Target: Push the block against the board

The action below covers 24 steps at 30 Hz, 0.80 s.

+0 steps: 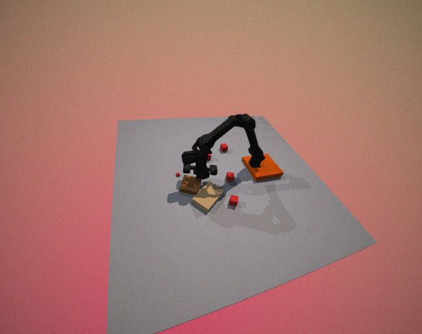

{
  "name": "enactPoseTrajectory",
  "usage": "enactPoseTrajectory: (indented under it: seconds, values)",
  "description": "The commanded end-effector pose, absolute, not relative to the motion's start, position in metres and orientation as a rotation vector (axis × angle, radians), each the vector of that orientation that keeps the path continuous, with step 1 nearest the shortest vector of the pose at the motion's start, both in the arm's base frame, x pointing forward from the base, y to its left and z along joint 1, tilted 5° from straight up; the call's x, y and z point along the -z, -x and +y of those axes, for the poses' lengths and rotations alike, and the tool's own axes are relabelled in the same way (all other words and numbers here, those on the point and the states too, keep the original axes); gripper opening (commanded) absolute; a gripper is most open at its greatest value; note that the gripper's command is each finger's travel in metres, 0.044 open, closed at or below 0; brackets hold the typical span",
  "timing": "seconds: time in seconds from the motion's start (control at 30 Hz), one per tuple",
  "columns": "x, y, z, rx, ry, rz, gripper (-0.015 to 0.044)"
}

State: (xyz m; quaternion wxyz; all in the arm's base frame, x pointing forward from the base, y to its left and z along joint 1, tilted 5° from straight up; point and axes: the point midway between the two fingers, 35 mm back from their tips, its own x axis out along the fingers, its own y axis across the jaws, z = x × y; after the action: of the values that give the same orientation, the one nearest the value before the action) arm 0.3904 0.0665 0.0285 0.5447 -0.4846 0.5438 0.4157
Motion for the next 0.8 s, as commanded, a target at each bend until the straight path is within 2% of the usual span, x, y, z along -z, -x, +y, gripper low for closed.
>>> enactPoseTrajectory:
  seconds: [0.0,0.77]
  values:
    - [-0.029,-0.393,0.071,-0.987,1.146,1.284,0.0000]
    - [-0.029,-0.400,0.087,-0.987,1.145,1.283,0.0000]
